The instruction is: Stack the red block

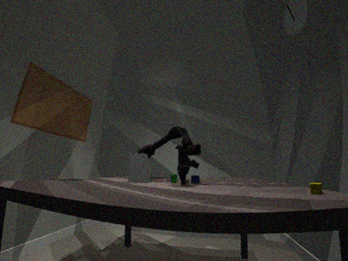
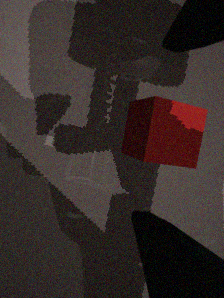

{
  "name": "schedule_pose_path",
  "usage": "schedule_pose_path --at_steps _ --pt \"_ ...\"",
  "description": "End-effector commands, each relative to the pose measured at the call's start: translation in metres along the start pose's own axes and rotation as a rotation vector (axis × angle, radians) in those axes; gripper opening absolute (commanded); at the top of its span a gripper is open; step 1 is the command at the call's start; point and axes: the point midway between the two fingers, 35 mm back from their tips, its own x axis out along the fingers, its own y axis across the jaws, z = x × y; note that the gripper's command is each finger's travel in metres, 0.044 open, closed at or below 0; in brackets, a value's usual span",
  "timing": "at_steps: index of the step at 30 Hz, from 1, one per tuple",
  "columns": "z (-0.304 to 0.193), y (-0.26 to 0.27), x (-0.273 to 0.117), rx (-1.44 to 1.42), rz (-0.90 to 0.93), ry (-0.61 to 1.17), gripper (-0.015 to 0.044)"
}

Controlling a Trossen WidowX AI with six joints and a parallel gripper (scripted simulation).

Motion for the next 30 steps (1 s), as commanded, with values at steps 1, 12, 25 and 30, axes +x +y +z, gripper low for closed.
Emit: schedule_pose_path --at_steps 1,12,25,30 --pt "0.001 0.0 0.0 0.002 0.002 -0.004 0.044" --pt "0.001 0.0 0.0 0.002 0.002 -0.004 0.0282" --pt "0.001 0.0 0.0 0.002 0.002 -0.004 0.0078" --pt "0.001 0.0 -0.015 0.002 0.001 -0.004 0.0"
